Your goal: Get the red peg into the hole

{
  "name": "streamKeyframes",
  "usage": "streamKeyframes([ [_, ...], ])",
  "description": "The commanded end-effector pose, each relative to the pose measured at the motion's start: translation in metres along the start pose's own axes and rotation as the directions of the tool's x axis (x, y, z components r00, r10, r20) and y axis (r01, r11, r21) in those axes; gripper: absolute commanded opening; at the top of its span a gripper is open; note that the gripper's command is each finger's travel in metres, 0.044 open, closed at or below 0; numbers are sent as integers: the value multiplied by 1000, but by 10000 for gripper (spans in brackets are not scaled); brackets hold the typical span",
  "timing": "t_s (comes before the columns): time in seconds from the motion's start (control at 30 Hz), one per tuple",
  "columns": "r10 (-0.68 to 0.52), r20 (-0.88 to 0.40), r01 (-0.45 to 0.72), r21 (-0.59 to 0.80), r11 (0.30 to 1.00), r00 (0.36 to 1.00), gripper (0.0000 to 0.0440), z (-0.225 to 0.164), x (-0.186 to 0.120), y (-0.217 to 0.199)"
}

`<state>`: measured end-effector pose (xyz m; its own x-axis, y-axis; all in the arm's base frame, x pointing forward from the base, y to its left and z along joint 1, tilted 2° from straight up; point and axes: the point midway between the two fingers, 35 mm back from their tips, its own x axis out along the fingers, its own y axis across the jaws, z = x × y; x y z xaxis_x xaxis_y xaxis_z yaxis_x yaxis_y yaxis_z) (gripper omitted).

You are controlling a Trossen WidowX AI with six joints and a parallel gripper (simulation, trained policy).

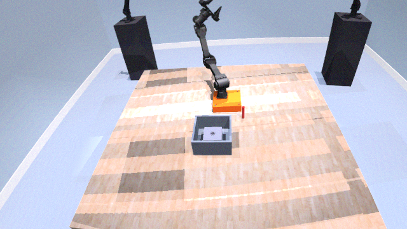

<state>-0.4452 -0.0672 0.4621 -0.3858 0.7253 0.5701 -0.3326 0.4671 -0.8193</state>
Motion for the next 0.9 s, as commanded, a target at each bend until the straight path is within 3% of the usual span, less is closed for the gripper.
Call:
streamKeyframes([
  [0.0,-22,0,22,16,1000,1000,419,-3,2,-8],
  [0.07,-65,-10,65,69,995,998,440,-14,5,-25],
  [0.4,-210,-123,240,342,909,970,440,-84,19,-101],
  [0.87,-351,-390,522,569,636,852,440,-217,28,-176],
])
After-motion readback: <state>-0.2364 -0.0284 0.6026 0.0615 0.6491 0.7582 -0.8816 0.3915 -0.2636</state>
